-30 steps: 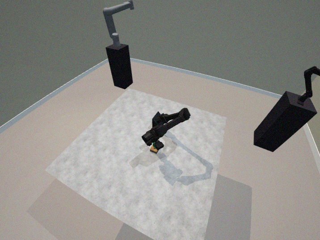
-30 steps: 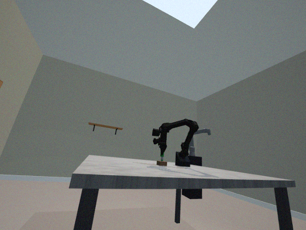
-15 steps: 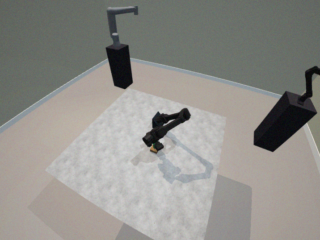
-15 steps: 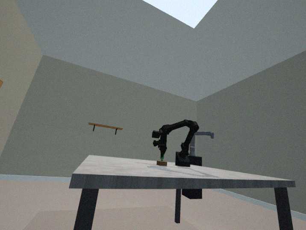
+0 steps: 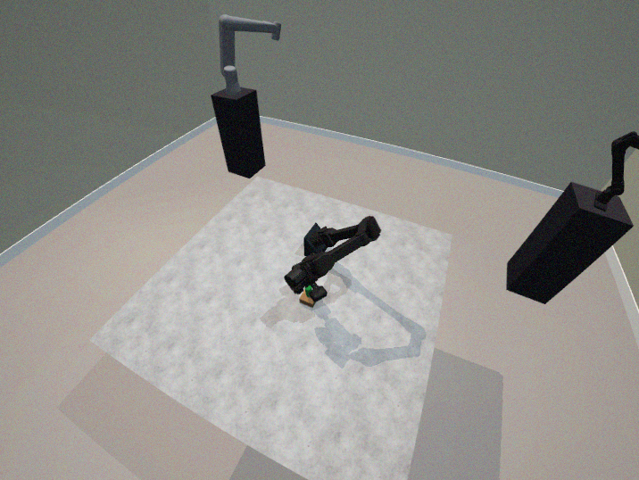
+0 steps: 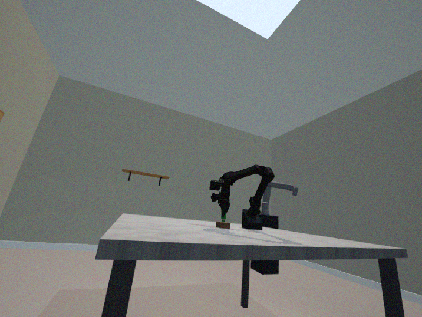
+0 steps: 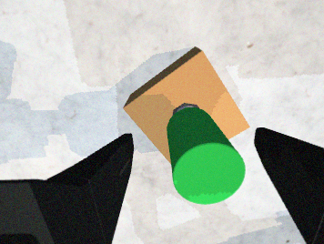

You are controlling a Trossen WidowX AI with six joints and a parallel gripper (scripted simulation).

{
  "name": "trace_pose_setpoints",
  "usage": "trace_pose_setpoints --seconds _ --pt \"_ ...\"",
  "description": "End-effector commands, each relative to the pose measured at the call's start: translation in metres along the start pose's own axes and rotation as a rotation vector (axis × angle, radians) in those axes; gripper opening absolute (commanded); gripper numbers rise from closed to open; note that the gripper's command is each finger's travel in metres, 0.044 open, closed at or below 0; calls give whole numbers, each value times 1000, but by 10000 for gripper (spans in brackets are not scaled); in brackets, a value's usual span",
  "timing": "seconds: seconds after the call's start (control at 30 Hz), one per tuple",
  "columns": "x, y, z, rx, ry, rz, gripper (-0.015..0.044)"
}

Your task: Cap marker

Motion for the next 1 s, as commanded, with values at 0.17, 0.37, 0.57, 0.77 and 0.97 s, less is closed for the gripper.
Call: trace_pose_setpoints --seconds 0.17,0.37,0.57,0.77,0.97 --pt "0 -3 37 -4 5 -1 440" --pt "-1 0 75 0 3 -1 440" --pt "-2 -2 67 0 0 433 282" --pt "-3 -2 65 0 -1 573 125" --pt "-3 -2 65 0 -1 573 0"
Point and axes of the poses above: the point midway between the two fingers, 35 mm back from their tips, its own z axis back along the fingers, its own x axis across the jaws, y = z × x, the point moved 4 cm from there along z, back along the fingers, and after that the axes turned 2 degrees about -z, right-handed, at the moved point
